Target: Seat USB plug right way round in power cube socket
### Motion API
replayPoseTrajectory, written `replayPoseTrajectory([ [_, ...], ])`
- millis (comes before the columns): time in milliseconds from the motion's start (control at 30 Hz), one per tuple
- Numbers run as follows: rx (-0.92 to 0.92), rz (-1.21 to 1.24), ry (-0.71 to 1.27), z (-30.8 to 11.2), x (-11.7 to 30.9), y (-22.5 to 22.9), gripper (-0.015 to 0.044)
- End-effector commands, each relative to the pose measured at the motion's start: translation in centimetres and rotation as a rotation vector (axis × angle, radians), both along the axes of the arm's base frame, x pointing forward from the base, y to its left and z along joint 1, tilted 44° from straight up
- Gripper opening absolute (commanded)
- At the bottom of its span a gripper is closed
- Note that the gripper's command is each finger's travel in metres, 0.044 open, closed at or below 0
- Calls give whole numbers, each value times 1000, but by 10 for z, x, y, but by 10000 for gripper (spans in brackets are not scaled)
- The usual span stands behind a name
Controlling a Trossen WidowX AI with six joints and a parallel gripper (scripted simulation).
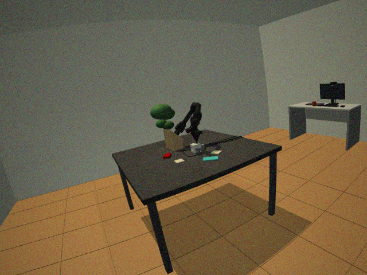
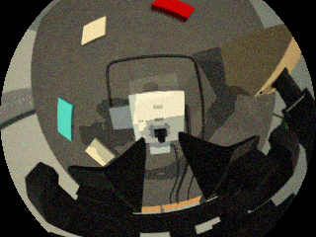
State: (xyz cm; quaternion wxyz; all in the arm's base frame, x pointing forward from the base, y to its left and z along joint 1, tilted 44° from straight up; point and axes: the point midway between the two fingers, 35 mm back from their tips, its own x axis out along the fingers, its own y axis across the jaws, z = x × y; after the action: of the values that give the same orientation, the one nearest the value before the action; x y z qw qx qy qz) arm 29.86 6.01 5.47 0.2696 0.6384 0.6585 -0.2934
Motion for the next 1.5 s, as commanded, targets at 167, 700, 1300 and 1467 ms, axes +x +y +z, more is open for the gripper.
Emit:
replayPoseTrajectory([
  [167,0,1,0,0,0,0,0],
  [700,0,0,0,0,0,0,0],
  [1300,0,0,1,8,0,-8,0],
  [1467,-1,0,1,11,1,-10,0],
])
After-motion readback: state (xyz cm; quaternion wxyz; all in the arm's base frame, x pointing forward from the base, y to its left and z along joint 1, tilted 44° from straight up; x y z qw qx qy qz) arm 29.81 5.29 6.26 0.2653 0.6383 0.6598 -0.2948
